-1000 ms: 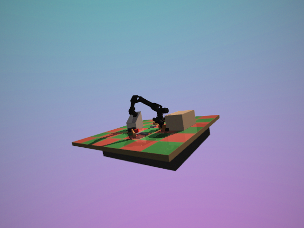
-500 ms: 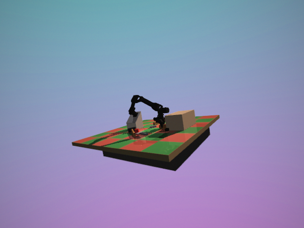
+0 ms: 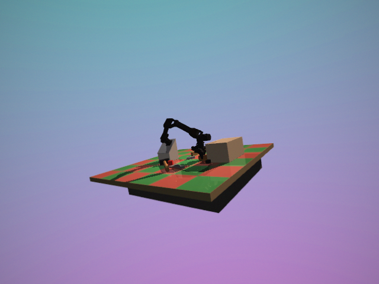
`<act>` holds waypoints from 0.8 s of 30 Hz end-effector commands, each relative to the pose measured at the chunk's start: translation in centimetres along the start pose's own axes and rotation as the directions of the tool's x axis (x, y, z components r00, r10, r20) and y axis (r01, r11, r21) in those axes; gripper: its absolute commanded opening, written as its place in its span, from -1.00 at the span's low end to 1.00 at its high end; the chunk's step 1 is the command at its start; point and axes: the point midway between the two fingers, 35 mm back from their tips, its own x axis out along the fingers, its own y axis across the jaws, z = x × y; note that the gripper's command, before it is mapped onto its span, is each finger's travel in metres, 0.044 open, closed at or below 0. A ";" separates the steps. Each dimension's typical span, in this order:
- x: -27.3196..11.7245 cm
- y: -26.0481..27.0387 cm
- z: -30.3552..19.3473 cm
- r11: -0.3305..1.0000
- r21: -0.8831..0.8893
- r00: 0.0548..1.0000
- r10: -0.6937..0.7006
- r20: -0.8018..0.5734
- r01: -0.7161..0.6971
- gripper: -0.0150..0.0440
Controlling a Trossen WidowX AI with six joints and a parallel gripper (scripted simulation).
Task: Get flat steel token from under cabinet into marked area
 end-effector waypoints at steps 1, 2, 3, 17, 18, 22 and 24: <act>0.1 -0.4 0.5 1.000 -0.002 1.000 -0.012 0.001 0.012 -0.49; 0.1 -0.3 0.6 1.000 -0.002 1.000 -0.012 0.001 0.012 -0.49; 0.1 -0.3 0.7 1.000 -0.002 1.000 -0.012 0.001 0.012 -0.49; 0.1 -0.1 1.9 1.000 -0.002 1.000 -0.011 0.002 0.011 -0.49; 0.1 -0.1 2.0 1.000 -0.002 1.000 -0.011 0.002 0.011 -0.49; 0.1 -0.1 2.3 1.000 -0.002 1.000 -0.011 0.002 0.011 -0.49; 0.1 -0.1 2.5 1.000 -0.003 1.000 -0.011 0.002 0.011 -0.49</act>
